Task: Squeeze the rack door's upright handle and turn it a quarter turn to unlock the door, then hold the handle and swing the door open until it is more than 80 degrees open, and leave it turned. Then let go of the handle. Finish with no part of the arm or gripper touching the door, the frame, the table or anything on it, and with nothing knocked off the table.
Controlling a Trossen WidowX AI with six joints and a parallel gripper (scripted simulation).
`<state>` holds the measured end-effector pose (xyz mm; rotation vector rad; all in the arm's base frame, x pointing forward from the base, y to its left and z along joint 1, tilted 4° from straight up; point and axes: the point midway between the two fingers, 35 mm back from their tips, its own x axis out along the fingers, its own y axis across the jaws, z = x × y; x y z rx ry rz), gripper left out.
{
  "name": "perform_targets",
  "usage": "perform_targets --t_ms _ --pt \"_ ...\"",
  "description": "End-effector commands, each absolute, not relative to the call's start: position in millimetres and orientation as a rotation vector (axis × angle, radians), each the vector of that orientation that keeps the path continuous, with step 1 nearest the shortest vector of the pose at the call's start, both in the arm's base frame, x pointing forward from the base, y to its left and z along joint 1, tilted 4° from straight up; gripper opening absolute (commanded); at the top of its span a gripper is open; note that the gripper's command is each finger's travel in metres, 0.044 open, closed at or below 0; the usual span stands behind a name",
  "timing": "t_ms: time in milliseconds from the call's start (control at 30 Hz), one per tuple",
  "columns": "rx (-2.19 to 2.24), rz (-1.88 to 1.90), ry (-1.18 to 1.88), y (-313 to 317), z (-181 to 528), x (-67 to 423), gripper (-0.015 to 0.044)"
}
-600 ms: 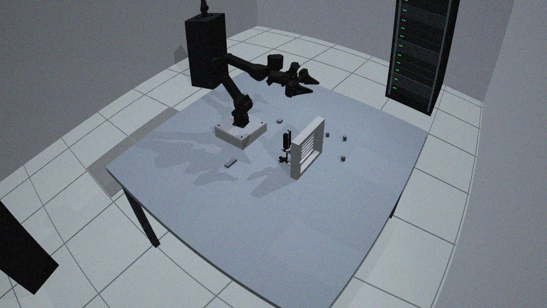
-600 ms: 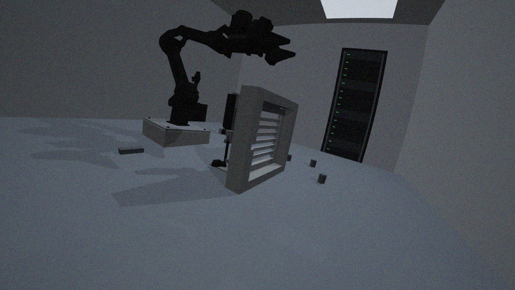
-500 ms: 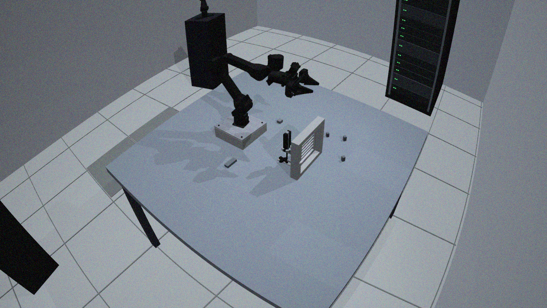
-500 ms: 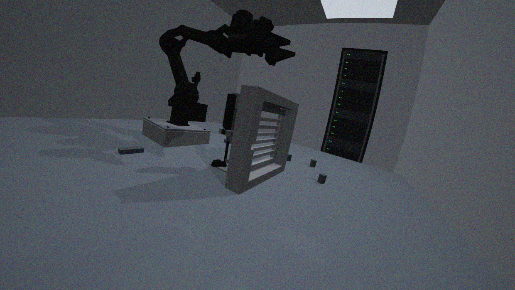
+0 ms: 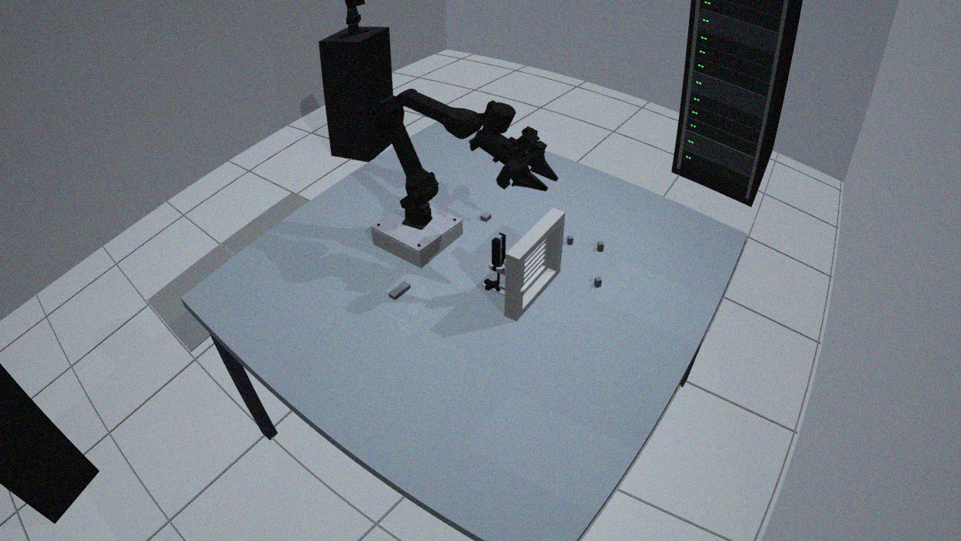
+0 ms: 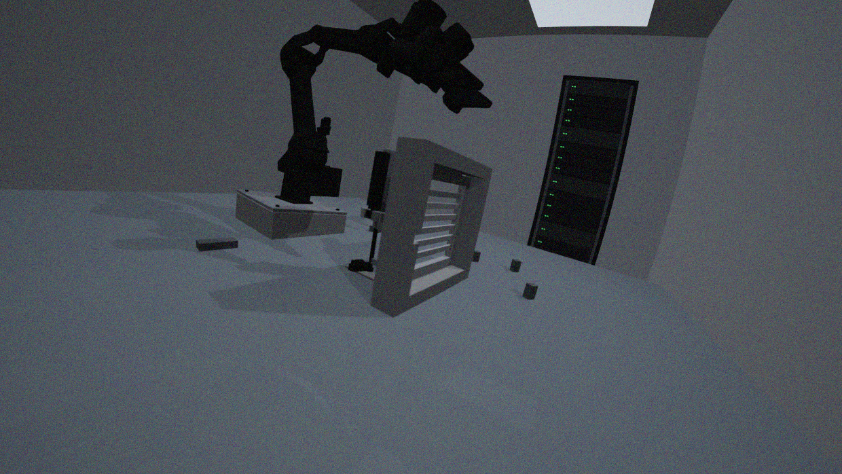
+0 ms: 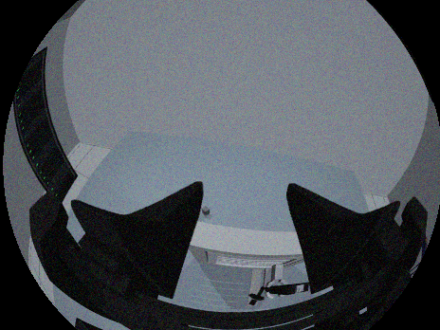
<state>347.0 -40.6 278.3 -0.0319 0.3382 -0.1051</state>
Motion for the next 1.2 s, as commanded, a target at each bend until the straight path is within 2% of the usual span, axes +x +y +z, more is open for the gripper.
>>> perform_targets --t_ms 0,533,1167 --pt "-0.043 -0.117 0.427 -49.7 269.1 350.4 0.0288" --pt "-0.025 -0.159 0.832 -89.1 230.8 346.0 0.0288" --pt "0.085 -0.144 1.297 -125.2 202.3 310.5 0.0288"
